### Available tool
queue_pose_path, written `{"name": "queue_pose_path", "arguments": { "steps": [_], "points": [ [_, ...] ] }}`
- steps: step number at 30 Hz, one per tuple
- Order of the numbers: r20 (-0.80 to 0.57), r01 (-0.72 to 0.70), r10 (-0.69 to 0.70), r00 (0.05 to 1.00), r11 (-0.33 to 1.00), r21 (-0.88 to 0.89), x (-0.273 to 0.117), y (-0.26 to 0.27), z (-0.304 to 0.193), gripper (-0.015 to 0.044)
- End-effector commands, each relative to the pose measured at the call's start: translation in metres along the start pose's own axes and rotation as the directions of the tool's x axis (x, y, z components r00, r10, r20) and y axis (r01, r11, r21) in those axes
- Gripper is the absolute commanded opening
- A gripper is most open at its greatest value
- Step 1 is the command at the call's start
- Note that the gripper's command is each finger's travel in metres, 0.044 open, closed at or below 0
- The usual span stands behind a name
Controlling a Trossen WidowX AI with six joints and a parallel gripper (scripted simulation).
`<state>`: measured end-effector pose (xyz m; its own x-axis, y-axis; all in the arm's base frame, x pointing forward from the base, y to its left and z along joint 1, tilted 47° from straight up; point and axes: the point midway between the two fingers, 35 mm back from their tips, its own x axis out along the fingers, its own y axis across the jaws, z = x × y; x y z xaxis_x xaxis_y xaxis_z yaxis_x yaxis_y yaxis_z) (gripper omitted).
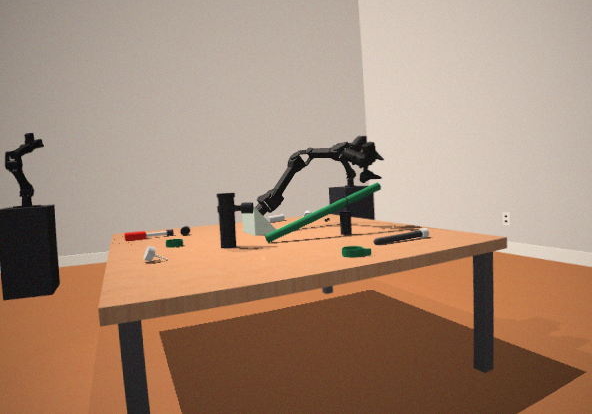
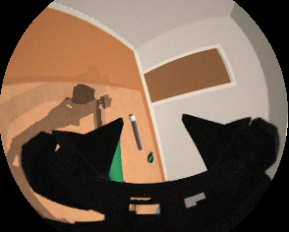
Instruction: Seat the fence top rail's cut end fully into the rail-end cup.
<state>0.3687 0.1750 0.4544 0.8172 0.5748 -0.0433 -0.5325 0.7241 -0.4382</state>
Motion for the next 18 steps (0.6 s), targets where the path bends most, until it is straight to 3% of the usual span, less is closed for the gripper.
{"name": "queue_pose_path", "arguments": {
  "steps": [1, 10, 18],
  "points": [
    [-0.087, 0.003, 0.003, 0.996, 0.997, 0.074, 0.002, -0.010, -0.032, 0.0440],
    [-0.392, -0.026, 0.132, 0.910, 0.964, 0.264, -0.007, -0.033, -0.164, 0.0440],
    [-0.541, 0.046, 0.335, 0.771, 0.819, 0.572, -0.064, -0.046, -0.284, 0.0440]
  ]
}}
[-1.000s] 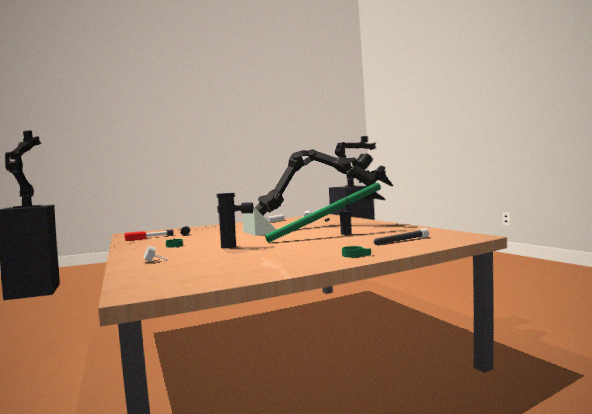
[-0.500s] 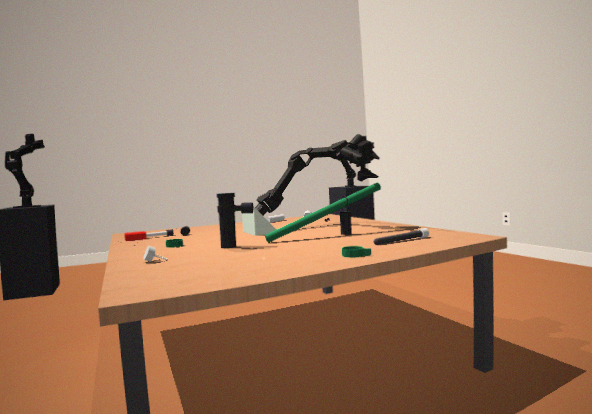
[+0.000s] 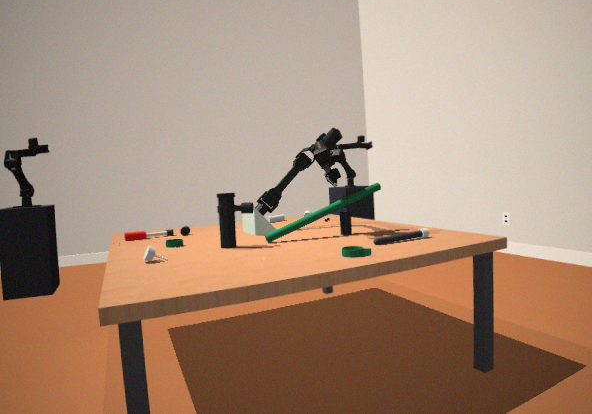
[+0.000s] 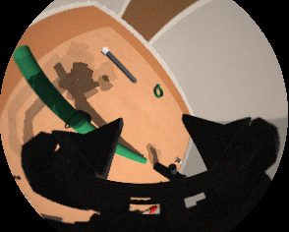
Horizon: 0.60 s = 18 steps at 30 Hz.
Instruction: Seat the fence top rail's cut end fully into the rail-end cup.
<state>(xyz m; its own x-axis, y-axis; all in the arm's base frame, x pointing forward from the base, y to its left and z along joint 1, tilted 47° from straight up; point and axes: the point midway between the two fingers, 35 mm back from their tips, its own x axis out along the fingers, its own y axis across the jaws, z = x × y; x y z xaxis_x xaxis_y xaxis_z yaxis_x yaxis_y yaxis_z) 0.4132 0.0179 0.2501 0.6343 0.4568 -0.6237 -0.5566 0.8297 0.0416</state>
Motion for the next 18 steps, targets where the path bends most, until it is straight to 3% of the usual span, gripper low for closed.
{"name": "queue_pose_path", "arguments": {
  "steps": [1, 5, 9, 15, 18],
  "points": [
    [-0.078, -0.060, 0.073, 0.994, 0.986, 0.156, 0.000, -0.019, -0.047, 0.0440],
    [-0.107, -0.129, 0.193, 0.975, 0.891, 0.435, -0.015, -0.043, -0.111, 0.0440],
    [-0.024, -0.190, 0.284, 0.958, 0.701, 0.687, -0.039, -0.055, -0.161, 0.0440],
    [-0.001, -0.202, 0.293, 0.956, 0.659, 0.724, -0.043, -0.057, -0.168, 0.0440],
    [-0.023, -0.196, 0.280, 0.960, 0.728, 0.657, -0.039, -0.066, -0.177, 0.0440]
  ]
}}
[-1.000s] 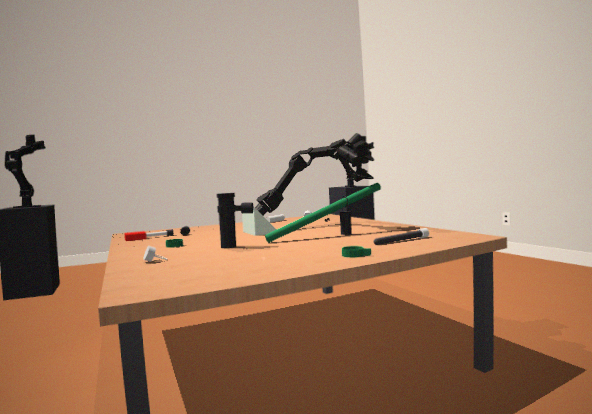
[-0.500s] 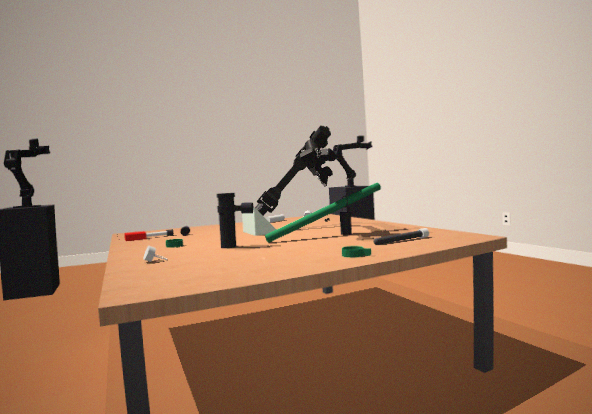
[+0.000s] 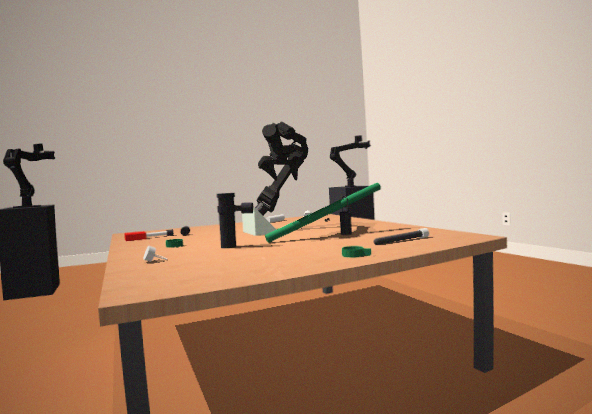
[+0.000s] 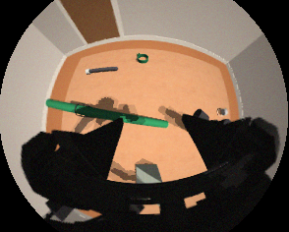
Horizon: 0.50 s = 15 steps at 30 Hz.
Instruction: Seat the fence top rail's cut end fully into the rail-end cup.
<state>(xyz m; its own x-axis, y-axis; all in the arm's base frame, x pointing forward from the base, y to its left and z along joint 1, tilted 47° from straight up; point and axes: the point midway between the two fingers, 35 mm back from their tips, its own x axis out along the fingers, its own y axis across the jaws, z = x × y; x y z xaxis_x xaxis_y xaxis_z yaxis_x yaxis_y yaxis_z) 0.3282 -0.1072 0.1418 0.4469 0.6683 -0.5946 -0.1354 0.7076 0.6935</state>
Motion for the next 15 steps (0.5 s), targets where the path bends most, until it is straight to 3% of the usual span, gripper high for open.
{"name": "queue_pose_path", "arguments": {
  "steps": [1, 5, 9, 11, 15],
  "points": [
    [-0.014, 0.025, -0.026, 1.000, 0.994, -0.110, 0.005, -0.018, -0.002, 0.0440],
    [-0.043, 0.091, -0.124, 0.991, 0.887, -0.453, 0.013, -0.068, -0.006, 0.0440],
    [-0.076, 0.094, -0.232, 0.970, 0.641, -0.762, 0.020, -0.124, -0.016, 0.0440],
    [-0.086, 0.074, -0.267, 0.960, 0.538, -0.840, 0.023, -0.142, -0.020, 0.0440],
    [-0.088, 0.071, -0.271, 0.959, 0.525, -0.848, 0.023, -0.145, -0.020, 0.0440]
  ]
}}
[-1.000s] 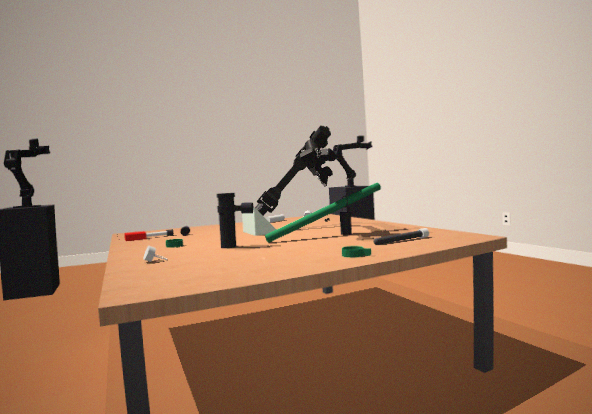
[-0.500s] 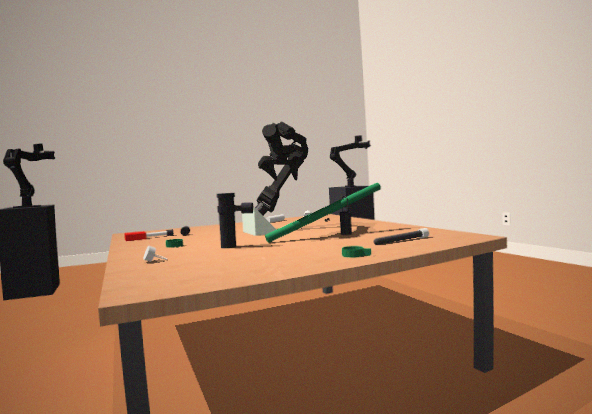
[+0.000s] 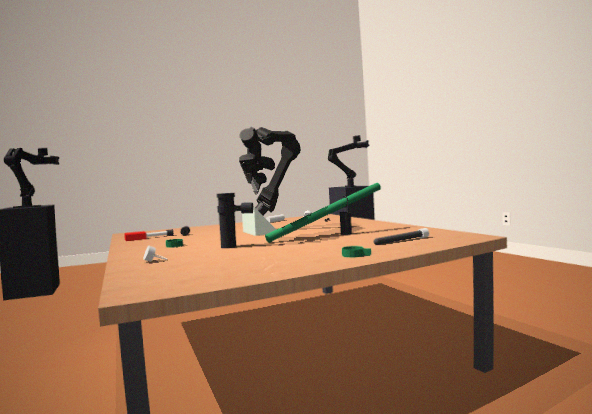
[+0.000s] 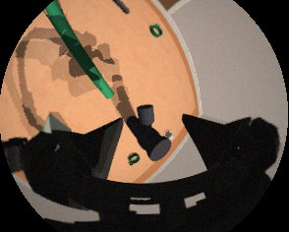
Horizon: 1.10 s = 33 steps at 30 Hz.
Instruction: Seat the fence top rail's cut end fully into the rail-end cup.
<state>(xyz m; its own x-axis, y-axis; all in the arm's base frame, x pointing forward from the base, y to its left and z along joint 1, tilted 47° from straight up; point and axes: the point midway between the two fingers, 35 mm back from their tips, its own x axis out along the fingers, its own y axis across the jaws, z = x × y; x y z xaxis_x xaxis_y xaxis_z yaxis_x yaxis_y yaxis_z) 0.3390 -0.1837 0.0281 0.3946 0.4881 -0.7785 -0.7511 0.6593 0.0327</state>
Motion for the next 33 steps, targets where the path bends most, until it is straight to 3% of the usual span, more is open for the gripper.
{"name": "queue_pose_path", "arguments": {
  "steps": [1, 33],
  "points": [
    [-0.024, 0.006, -0.008, 1.000, 0.997, -0.082, 0.004, -0.005, -0.008, 0.0440],
    [-0.023, 0.007, -0.008, 1.000, 0.997, -0.082, 0.062, 0.011, -0.011, 0.0440]
  ]
}}
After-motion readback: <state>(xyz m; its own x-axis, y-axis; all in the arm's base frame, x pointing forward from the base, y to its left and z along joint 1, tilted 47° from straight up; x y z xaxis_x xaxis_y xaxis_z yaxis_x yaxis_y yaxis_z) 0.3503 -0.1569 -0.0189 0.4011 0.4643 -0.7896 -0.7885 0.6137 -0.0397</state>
